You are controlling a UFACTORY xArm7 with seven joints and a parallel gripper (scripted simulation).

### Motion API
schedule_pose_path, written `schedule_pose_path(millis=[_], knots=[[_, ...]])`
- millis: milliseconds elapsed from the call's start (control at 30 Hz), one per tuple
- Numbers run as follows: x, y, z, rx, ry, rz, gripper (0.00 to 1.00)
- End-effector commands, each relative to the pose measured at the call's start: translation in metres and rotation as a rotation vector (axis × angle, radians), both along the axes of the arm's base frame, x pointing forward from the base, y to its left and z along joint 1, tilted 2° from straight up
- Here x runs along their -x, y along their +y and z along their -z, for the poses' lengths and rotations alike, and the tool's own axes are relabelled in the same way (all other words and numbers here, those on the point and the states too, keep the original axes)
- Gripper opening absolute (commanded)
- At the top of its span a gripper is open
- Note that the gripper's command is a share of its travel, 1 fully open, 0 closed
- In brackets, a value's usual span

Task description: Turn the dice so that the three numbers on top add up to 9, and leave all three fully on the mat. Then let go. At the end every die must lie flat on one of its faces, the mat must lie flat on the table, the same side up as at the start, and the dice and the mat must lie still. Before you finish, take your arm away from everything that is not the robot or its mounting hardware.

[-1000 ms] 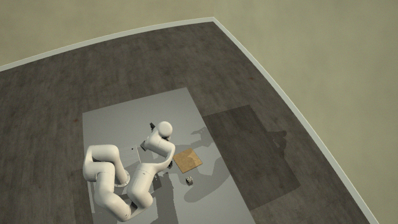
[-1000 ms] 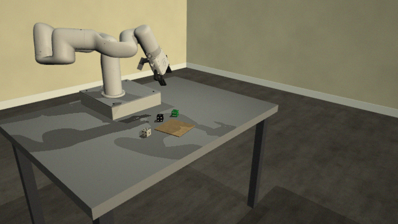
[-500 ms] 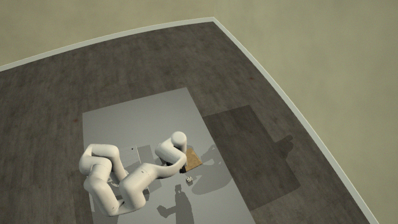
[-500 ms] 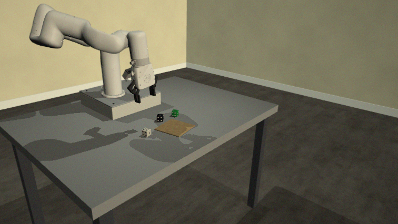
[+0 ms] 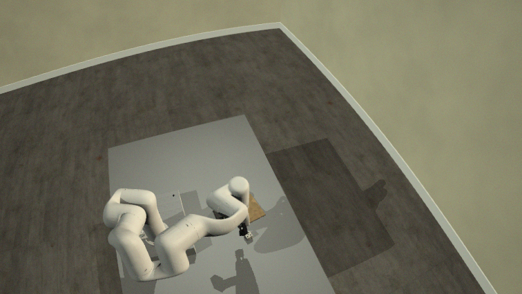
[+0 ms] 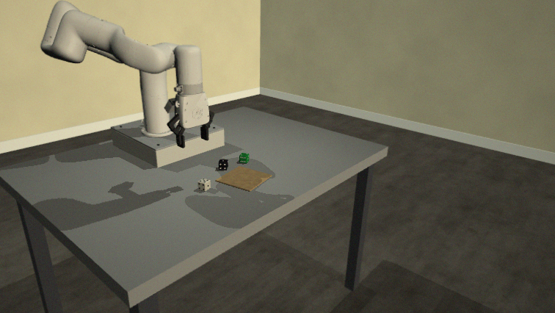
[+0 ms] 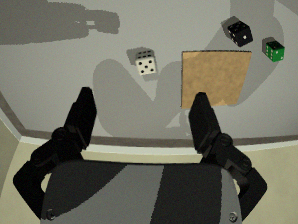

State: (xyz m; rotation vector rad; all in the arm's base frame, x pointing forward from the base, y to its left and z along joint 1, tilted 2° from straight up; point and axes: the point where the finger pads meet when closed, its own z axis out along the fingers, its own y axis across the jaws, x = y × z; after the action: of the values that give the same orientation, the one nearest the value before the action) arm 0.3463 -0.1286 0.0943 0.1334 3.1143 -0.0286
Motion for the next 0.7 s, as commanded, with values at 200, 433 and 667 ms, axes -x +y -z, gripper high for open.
schedule_pose_path(millis=[200,433,667], knots=[[-0.001,-0.001,-0.001,0.002,-0.003,0.001,1.0],[-0.001,-0.001,0.009,0.002,-0.003,0.001,1.0],[-0.004,-0.002,0.057,0.002,-0.003,0.001,1.0]])
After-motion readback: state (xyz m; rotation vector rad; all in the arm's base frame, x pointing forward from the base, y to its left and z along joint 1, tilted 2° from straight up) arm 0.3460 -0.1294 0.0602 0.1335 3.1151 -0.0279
